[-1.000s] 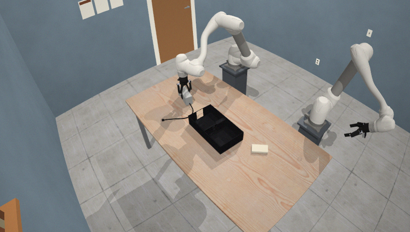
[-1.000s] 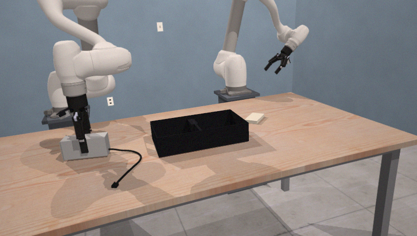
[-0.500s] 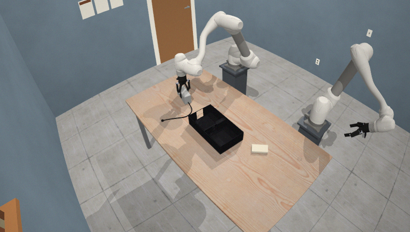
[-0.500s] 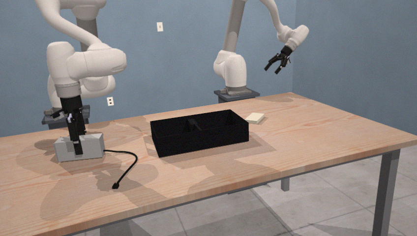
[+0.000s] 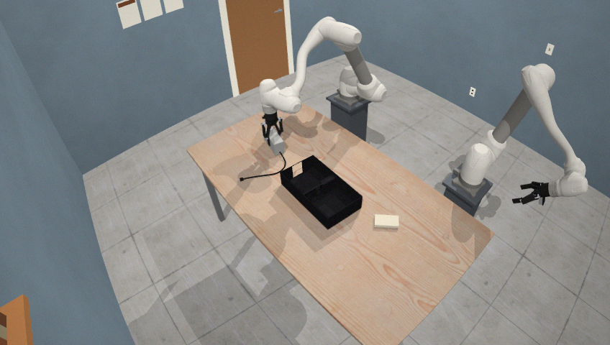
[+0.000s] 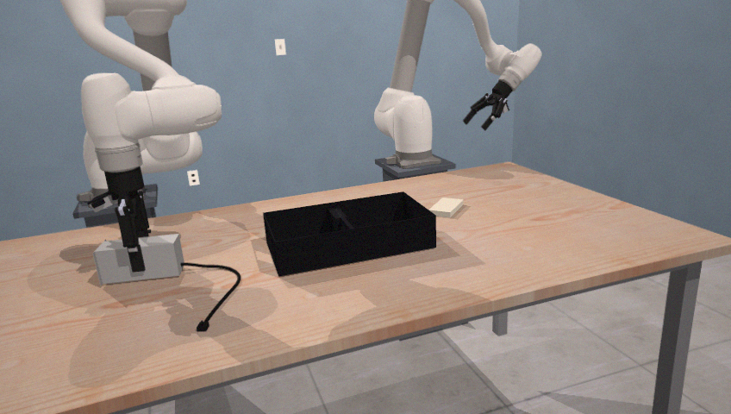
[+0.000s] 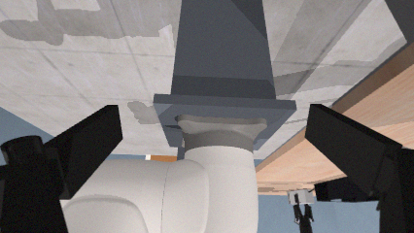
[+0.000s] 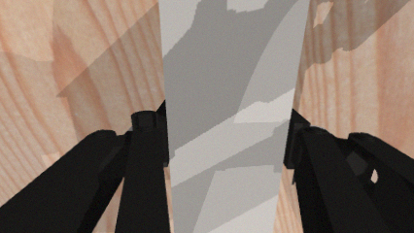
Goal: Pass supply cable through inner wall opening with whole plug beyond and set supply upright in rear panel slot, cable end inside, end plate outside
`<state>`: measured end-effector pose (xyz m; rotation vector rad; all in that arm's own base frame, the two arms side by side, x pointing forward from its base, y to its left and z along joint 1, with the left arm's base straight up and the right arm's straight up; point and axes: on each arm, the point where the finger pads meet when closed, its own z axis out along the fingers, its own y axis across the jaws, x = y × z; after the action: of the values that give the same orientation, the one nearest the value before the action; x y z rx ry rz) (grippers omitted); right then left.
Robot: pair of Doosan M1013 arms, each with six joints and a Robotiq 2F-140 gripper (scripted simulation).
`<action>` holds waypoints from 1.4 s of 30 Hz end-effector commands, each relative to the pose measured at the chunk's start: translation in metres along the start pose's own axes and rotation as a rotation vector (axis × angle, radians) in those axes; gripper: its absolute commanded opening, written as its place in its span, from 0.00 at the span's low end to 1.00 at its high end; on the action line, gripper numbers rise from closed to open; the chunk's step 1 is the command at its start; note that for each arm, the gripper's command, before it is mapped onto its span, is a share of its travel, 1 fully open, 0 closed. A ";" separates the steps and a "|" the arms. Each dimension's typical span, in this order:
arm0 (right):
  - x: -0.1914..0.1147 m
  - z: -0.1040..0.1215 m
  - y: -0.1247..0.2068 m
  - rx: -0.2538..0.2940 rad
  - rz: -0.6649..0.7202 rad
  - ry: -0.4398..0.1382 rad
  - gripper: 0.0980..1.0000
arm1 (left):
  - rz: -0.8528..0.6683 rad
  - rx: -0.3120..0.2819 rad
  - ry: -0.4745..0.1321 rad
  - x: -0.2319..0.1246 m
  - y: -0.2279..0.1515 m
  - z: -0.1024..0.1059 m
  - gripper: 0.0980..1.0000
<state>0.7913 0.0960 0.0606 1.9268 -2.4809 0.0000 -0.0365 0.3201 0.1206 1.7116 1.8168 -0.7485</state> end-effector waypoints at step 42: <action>-0.008 -0.001 -0.042 0.002 -0.722 0.000 0.00 | 0.000 0.000 0.001 0.000 0.000 0.000 1.00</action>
<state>0.8288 0.0935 0.0603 2.6075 -1.7482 0.0040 -0.0365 0.3201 0.1206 1.7116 1.8168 -0.7485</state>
